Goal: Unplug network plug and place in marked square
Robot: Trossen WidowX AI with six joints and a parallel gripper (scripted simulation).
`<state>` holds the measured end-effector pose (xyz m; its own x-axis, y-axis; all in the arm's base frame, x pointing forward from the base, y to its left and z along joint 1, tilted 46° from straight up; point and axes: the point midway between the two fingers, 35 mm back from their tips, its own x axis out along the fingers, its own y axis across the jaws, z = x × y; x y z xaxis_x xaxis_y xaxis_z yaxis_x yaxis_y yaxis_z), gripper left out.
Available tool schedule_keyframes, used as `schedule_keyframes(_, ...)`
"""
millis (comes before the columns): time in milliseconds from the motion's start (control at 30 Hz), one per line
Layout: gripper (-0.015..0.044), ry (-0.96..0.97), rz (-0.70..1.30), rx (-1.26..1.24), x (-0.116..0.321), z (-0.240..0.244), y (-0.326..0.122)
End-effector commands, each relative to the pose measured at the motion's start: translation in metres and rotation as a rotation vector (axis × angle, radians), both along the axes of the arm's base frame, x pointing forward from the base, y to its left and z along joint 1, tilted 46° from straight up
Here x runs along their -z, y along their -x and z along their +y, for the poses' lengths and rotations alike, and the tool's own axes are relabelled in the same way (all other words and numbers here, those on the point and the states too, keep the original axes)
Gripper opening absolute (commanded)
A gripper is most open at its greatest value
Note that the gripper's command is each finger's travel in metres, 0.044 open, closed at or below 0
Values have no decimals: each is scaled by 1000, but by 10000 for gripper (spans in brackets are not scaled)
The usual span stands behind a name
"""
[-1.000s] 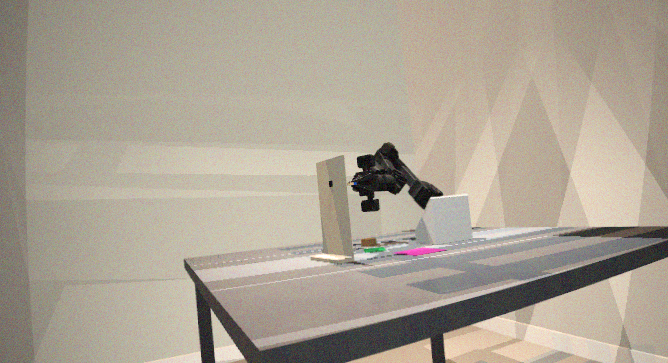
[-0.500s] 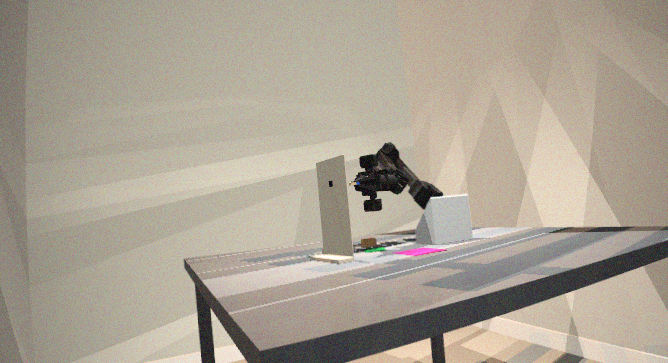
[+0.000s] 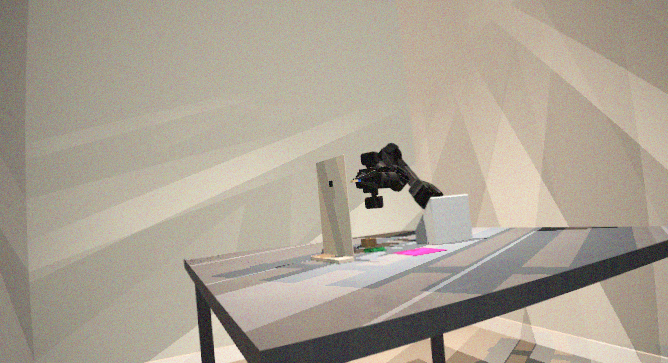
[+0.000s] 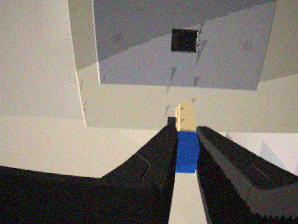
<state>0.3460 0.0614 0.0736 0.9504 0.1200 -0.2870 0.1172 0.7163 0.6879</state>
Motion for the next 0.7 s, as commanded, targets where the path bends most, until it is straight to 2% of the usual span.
schedule_keyframes(0,0,-7,-9,3,-11,6,0)
schedule_keyframes(667,0,-11,-12,7,-46,29,13)
